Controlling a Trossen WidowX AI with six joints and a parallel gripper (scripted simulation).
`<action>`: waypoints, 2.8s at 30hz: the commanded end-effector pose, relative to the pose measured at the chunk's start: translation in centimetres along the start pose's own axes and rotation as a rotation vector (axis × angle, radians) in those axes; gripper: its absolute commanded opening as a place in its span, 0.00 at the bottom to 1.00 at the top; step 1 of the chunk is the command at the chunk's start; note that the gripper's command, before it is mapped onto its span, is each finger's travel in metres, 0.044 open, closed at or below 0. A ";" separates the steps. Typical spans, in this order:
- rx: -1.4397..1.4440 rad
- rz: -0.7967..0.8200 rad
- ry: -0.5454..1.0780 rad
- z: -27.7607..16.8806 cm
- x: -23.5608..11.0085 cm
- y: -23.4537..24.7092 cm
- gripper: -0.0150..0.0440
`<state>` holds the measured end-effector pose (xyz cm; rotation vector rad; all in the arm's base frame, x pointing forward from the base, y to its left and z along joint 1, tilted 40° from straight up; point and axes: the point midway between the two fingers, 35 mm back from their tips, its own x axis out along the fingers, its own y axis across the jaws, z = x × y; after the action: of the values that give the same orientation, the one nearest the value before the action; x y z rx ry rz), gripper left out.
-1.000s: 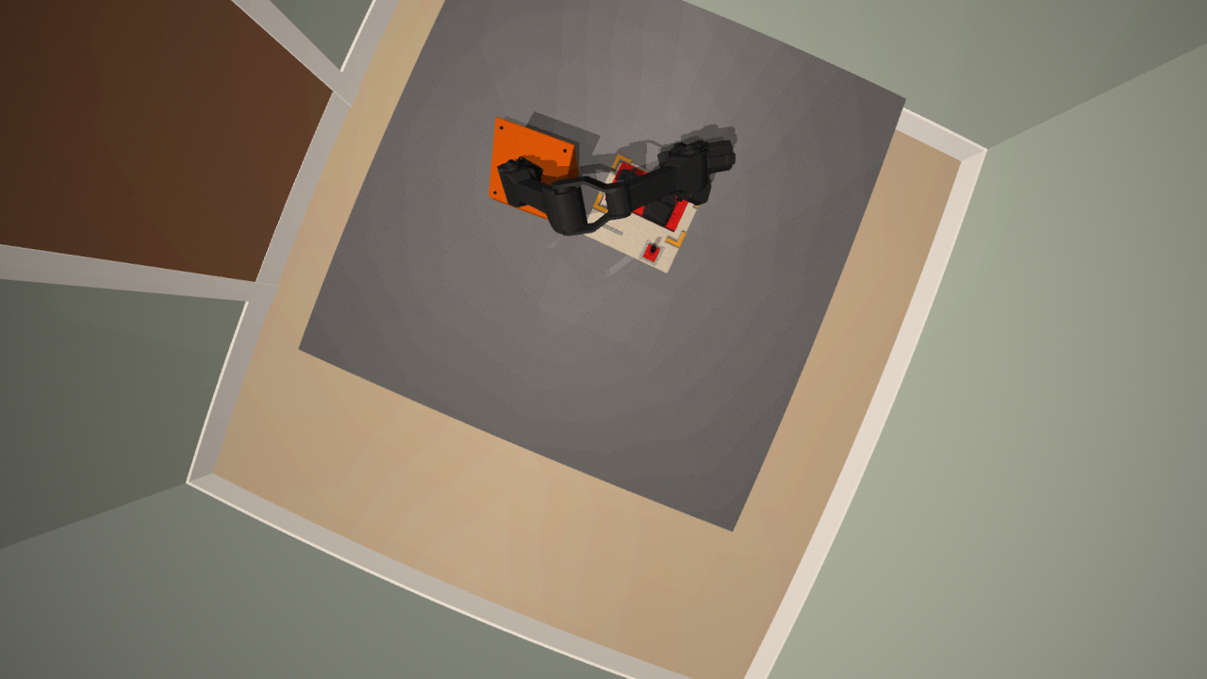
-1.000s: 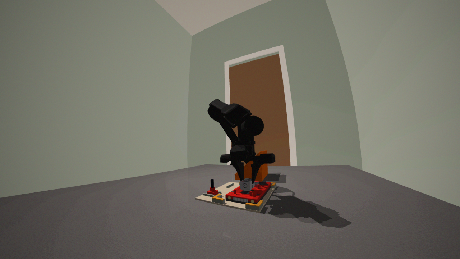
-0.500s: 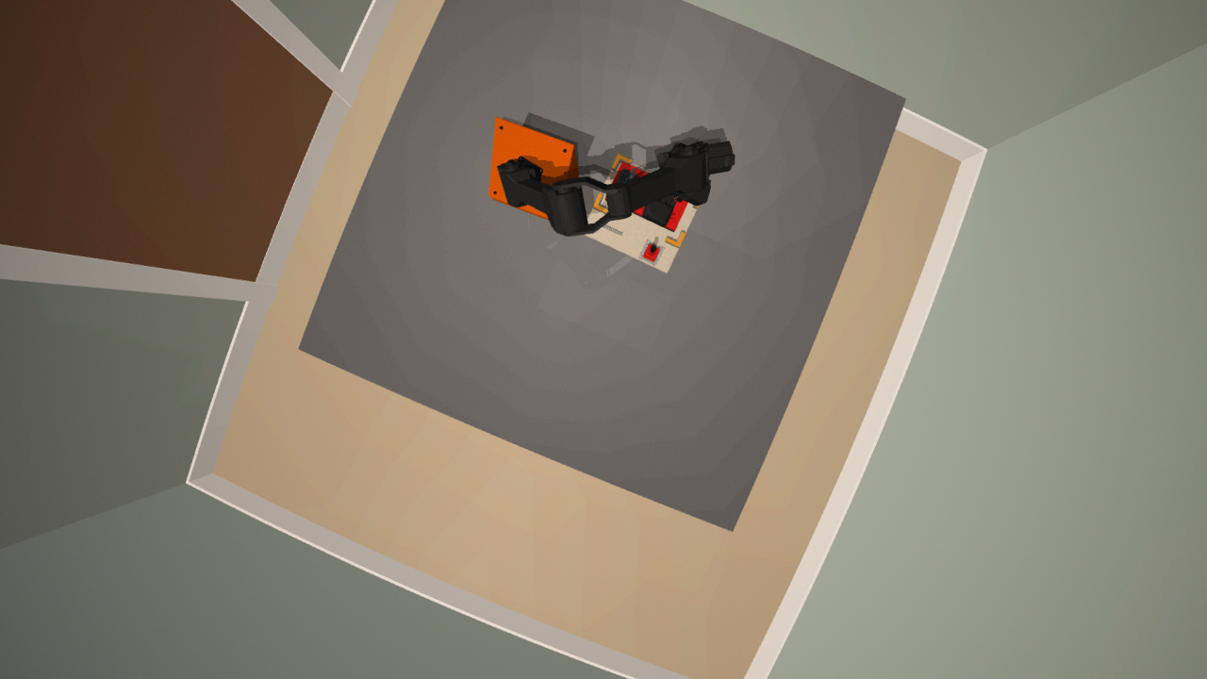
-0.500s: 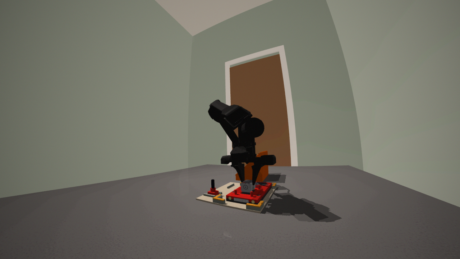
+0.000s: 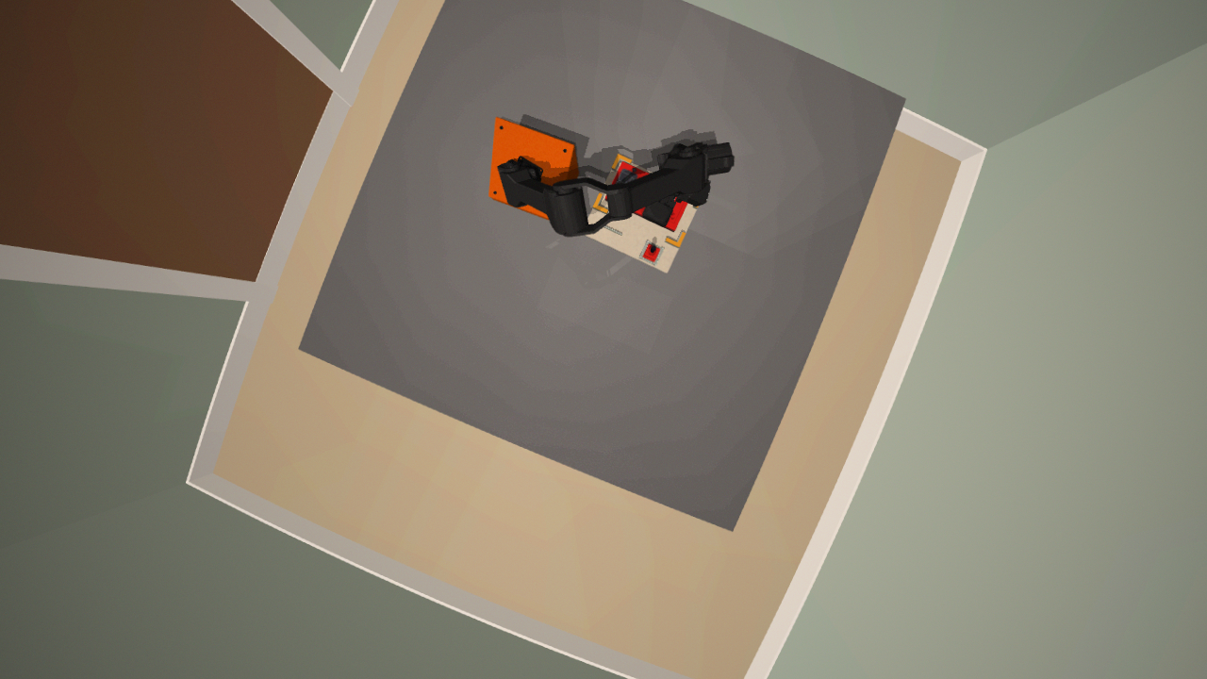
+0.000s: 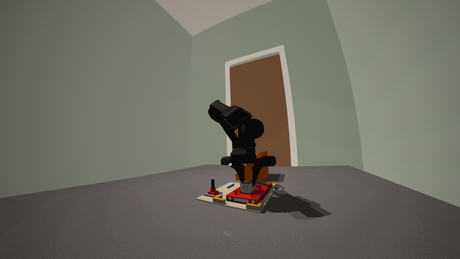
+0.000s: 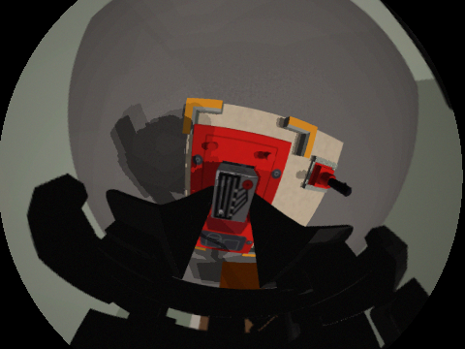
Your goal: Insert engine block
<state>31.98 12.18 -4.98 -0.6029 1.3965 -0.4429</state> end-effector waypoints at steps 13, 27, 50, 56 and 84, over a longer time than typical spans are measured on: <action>-0.004 -0.003 -0.004 0.1 0.4 0.0 0.52; -0.004 -0.003 -0.004 0.0 0.7 0.0 0.52; -0.001 -0.001 -0.001 0.0 0.7 0.0 1.00; -0.001 -0.001 -0.001 0.0 0.7 0.0 1.00; -0.004 -0.002 -0.004 -0.1 -1.2 -0.3 1.00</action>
<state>31.70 12.44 -4.13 -0.6172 1.3942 -0.4405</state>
